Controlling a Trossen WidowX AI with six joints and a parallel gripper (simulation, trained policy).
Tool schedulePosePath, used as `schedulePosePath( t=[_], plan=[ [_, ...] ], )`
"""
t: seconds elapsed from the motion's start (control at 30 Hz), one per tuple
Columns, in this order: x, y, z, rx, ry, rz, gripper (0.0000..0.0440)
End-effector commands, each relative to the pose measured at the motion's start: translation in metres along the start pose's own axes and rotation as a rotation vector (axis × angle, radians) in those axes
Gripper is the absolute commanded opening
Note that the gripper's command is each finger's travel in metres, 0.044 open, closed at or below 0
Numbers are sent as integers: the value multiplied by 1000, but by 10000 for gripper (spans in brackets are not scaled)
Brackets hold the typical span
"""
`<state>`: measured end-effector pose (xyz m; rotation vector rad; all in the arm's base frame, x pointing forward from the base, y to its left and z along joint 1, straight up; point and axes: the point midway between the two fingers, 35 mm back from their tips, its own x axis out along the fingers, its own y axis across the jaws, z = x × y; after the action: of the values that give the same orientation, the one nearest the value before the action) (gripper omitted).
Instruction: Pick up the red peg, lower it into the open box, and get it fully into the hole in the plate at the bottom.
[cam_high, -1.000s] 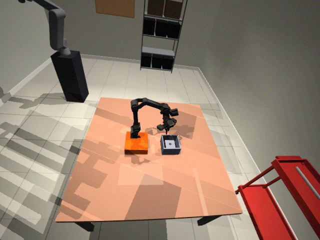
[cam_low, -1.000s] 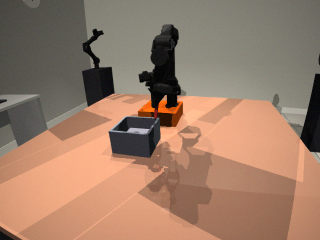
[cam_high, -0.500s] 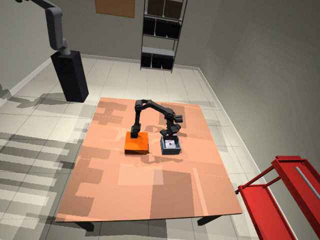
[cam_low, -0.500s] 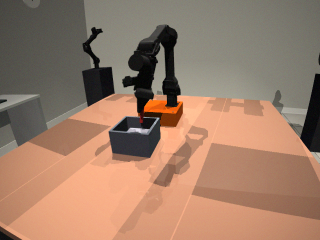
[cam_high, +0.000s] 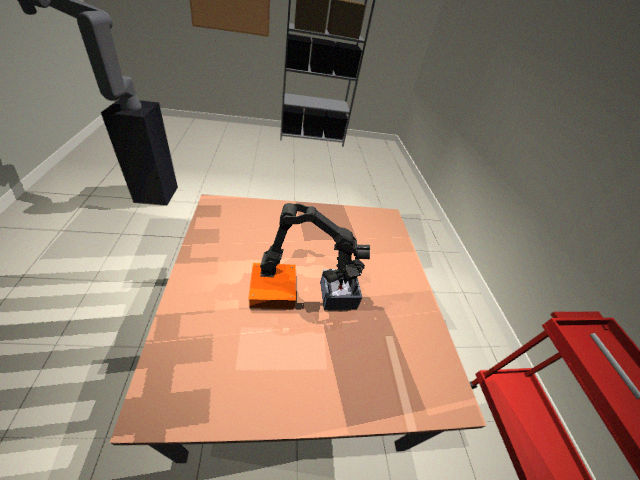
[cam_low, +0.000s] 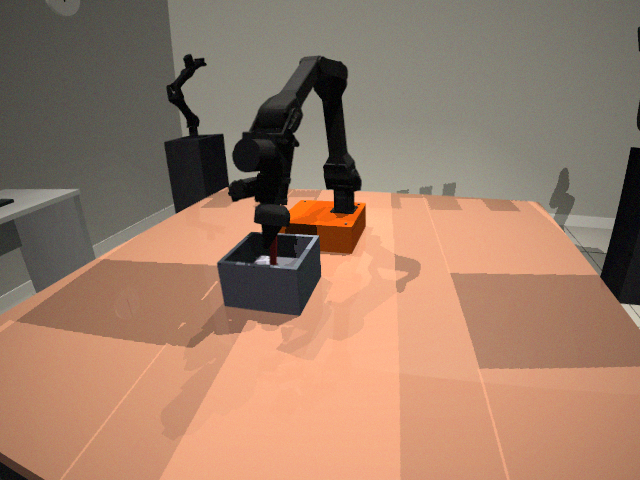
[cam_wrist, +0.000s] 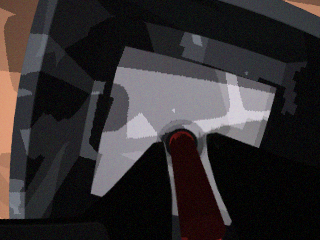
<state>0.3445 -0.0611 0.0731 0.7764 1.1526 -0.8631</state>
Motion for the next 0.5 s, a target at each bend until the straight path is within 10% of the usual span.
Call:
schedulePosePath(
  t=[0.0,0.17,0.47],
  plan=[
    [9,-1,1,-16,15,-16,126],
    [17,4,9,-34,16,-26,165],
    [24,19,34,-52,-6,-12,376]
  ],
)
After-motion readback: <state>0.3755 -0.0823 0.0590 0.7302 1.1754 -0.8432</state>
